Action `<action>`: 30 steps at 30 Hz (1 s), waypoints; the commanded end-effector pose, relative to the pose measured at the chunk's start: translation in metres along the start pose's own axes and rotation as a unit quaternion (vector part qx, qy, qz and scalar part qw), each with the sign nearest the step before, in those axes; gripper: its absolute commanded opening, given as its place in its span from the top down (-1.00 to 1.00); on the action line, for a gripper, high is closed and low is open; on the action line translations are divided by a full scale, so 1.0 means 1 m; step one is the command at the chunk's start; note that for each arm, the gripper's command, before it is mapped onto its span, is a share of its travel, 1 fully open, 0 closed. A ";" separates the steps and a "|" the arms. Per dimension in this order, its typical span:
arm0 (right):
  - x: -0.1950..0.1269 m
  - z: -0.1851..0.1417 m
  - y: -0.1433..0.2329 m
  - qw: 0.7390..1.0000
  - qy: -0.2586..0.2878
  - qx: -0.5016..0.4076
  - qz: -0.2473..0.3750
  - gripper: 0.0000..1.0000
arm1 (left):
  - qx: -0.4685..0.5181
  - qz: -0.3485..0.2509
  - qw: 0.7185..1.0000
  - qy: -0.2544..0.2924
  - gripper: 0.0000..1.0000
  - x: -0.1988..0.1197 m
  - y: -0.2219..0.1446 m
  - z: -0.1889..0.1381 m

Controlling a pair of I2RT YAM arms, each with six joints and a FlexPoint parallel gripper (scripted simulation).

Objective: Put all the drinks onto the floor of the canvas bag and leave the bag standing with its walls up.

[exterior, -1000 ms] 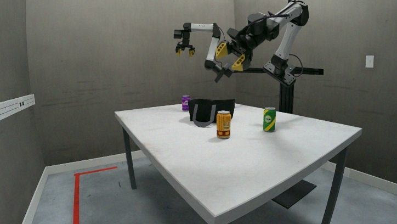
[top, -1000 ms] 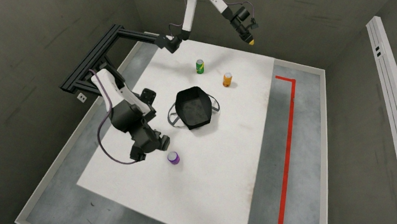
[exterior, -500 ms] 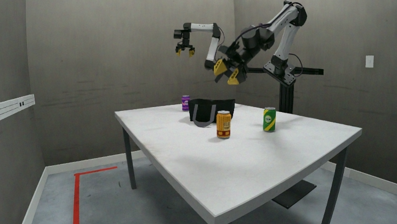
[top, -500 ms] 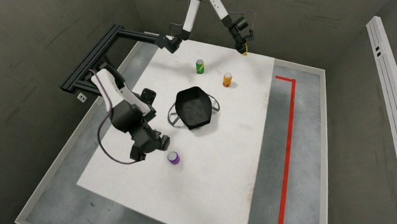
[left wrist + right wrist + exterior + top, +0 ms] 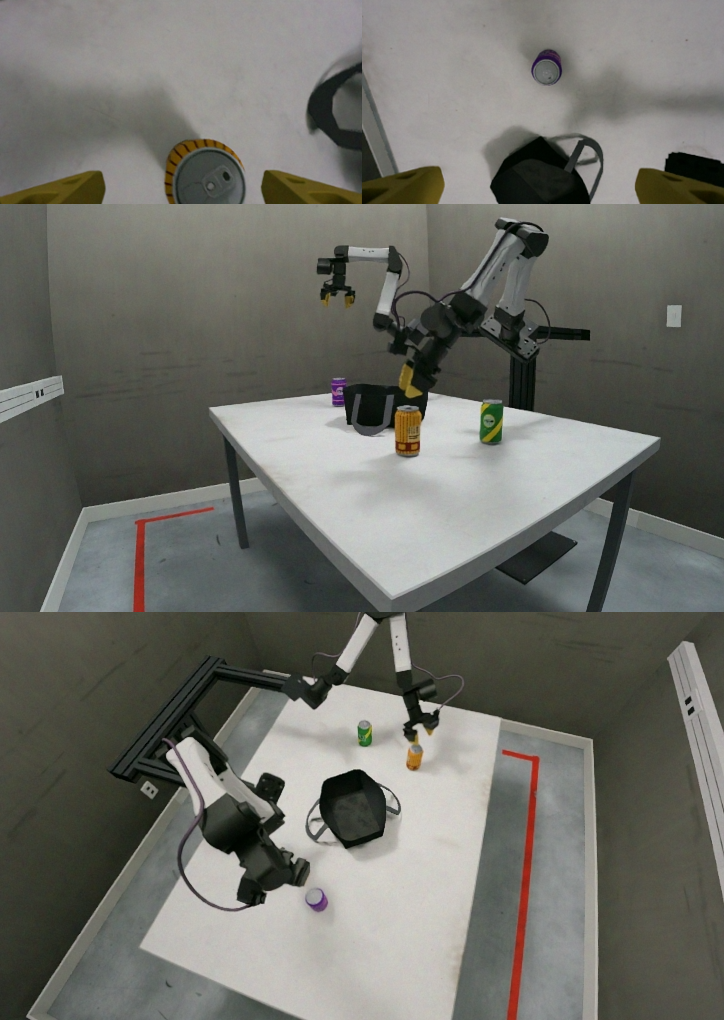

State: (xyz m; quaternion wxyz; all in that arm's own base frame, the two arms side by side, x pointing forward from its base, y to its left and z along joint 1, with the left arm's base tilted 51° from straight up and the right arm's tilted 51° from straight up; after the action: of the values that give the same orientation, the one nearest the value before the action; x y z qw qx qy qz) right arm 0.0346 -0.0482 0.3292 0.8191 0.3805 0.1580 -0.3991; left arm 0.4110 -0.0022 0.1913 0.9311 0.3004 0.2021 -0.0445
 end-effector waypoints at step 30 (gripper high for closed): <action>-0.012 0.003 -0.001 1.000 -0.015 0.000 0.013 -1.00 | 0.083 0.006 0.996 -0.009 -0.68 0.039 -0.001 -0.027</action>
State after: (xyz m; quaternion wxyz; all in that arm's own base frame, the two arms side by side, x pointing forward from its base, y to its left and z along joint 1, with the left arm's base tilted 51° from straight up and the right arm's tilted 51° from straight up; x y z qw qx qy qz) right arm 0.0346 -0.0482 0.3291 0.8191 0.3805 0.1580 -0.3992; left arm 0.4269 0.0121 0.1417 0.9004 0.3730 0.2149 -0.0624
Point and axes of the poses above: on each arm, the point where the finger pads meet when closed, its own x axis out along the fingers, its own y axis across the jaws, z = x × y, the point moved 2 cm from there along -x, back along the fingers, and after that the axes turned 12 degrees about -x, right-handed, at the moved point
